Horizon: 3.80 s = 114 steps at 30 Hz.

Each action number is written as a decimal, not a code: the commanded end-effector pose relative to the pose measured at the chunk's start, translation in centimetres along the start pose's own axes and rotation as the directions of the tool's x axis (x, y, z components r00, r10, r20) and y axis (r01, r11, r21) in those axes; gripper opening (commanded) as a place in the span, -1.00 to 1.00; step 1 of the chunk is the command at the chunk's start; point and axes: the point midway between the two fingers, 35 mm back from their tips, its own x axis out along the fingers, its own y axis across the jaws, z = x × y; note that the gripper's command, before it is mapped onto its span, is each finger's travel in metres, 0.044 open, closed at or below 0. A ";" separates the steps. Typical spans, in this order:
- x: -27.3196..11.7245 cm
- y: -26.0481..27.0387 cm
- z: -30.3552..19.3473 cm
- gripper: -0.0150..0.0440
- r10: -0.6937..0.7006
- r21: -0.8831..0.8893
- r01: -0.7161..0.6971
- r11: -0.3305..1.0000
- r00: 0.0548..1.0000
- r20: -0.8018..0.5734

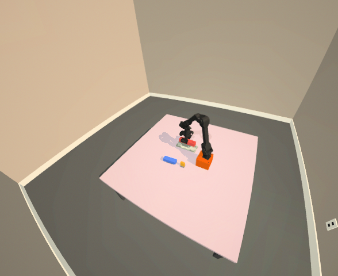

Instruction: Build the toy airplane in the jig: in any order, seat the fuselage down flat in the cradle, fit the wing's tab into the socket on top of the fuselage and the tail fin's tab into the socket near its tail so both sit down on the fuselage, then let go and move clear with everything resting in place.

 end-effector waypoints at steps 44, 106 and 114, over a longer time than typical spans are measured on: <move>3.8 -0.1 0.1 -0.16 -0.001 0.000 0.001 1.000 1.000 0.003; -6.1 17.2 5.9 1.00 0.037 -0.211 -0.037 0.977 0.999 0.000; -5.9 26.7 5.2 1.00 0.028 -0.134 -0.027 0.991 1.000 0.004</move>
